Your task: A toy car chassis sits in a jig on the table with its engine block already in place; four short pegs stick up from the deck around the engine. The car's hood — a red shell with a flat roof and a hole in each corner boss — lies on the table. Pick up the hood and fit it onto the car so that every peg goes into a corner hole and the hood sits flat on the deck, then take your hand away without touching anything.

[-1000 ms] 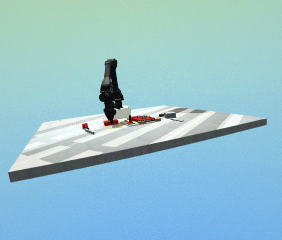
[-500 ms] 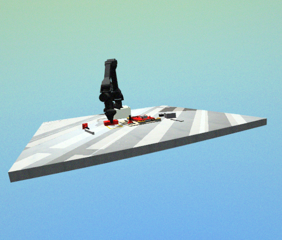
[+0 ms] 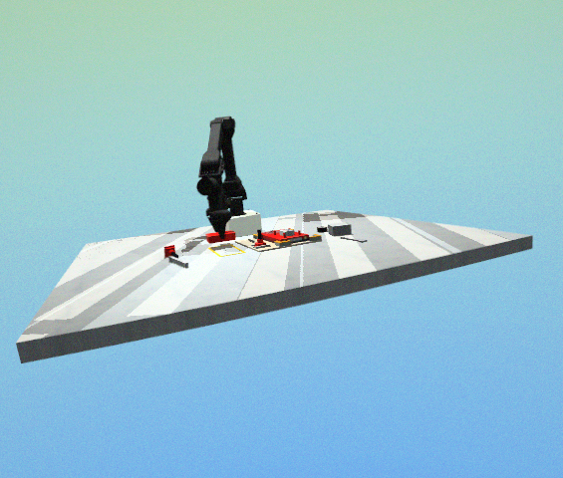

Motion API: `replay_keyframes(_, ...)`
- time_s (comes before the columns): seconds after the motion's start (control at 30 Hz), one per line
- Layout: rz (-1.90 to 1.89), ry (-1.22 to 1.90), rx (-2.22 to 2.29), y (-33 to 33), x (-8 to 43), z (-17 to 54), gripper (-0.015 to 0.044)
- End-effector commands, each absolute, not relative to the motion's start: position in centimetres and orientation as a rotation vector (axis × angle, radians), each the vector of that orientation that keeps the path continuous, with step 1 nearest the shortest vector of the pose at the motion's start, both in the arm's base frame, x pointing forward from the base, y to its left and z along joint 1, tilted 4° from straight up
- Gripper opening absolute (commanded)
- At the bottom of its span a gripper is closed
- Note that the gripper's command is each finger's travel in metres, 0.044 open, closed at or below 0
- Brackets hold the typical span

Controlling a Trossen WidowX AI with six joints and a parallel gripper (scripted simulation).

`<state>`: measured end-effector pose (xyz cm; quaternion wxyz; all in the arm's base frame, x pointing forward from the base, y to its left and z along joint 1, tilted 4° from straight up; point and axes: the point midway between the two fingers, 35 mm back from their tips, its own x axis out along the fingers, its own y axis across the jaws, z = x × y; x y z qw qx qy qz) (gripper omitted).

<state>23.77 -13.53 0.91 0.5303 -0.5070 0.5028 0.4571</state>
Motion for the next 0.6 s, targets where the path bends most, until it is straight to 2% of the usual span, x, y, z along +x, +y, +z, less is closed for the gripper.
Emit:
replay_keyframes(0.0, 1.081, 1.196, -1.22, -13.6, 23.9, 2.4, 0.0)
replay_keyframes(0.57, 1.081, 1.196, -1.22, -13.4, 23.4, 7.7, 0.0)
